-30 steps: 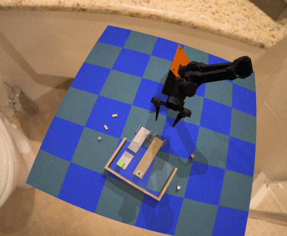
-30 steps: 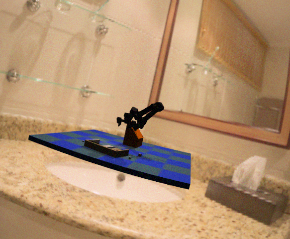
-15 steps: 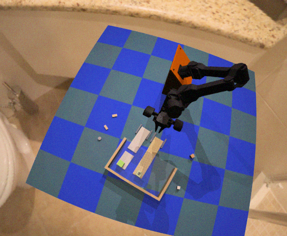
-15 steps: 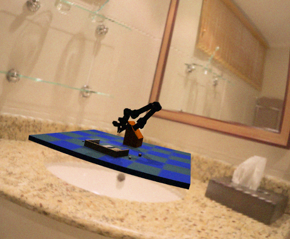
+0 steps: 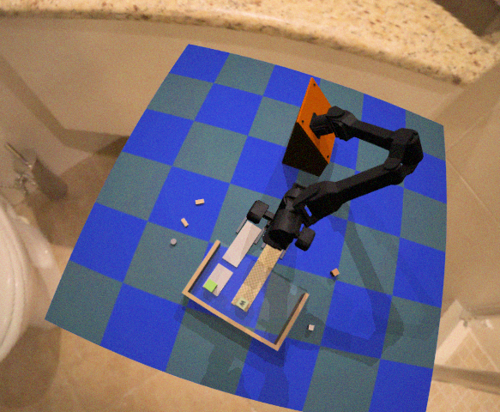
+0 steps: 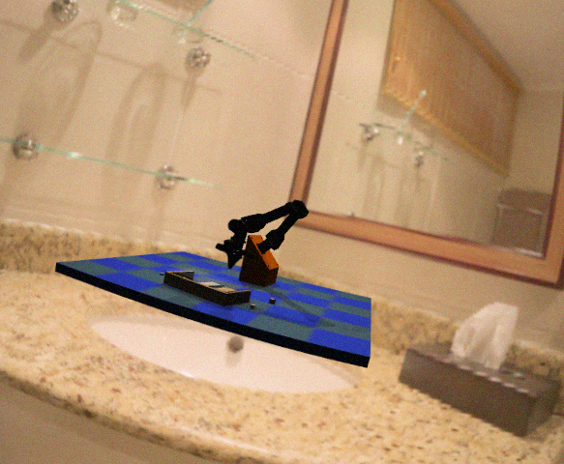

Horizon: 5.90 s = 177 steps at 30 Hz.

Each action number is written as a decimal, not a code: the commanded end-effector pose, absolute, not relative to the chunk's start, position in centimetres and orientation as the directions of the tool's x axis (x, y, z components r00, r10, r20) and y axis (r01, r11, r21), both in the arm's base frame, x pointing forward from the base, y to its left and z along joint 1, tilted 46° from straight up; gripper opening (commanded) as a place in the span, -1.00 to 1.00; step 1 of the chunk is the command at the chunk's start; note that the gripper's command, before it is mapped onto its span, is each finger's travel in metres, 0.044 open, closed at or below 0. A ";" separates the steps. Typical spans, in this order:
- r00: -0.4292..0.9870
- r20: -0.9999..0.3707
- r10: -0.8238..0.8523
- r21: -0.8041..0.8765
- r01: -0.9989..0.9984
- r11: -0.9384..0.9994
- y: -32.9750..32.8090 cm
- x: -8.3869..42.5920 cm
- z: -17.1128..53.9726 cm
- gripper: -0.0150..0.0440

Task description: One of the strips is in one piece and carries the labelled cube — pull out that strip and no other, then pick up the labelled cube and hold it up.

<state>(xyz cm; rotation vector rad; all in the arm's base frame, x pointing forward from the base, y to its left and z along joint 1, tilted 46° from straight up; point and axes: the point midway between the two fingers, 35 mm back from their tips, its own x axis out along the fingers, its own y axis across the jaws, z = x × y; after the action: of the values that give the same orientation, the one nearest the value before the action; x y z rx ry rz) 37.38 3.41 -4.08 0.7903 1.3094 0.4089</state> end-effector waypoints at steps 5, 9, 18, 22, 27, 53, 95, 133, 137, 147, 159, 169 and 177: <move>0.009 -0.700 0.714 0.705 0.174 0.688 6.3 38.2 -4.1 -0.49; 0.009 -0.700 0.714 0.705 0.174 0.688 6.3 38.2 -4.1 -0.49; 0.010 -0.700 0.714 0.704 0.174 0.688 6.5 38.8 -4.9 -0.49; 0.010 -0.700 0.714 0.704 0.174 0.688 7.0 38.9 -5.3 -0.49; 0.010 -0.700 0.714 0.704 0.174 0.689 7.6 38.9 -5.9 -0.49; 0.009 -0.698 0.716 0.706 0.175 0.686 10.7 38.6 -8.8 -0.49; 0.009 -0.697 0.717 0.707 0.175 0.685 11.3 38.5 -9.3 -0.49; 0.008 -0.697 0.717 0.707 0.176 0.685 11.7 37.0 -9.4 -0.49; 0.008 -0.697 0.717 0.707 0.176 0.685 11.7 36.4 -9.4 -0.49; 0.007 -0.697 0.717 0.707 0.177 0.685 12.0 34.9 -9.2 -0.49; 0.006 -0.697 0.717 0.707 0.178 0.685 12.2 33.1 -9.1 -0.49; 0.005 -0.697 0.717 0.706 0.178 0.685 12.5 31.7 -9.0 -0.49; 0.005 -0.697 0.717 0.706 0.179 0.685 12.6 30.5 -8.9 -0.49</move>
<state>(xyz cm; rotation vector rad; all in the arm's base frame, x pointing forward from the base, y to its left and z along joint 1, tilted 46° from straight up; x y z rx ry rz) 32.03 12.13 -8.50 0.7651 1.5091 0.4932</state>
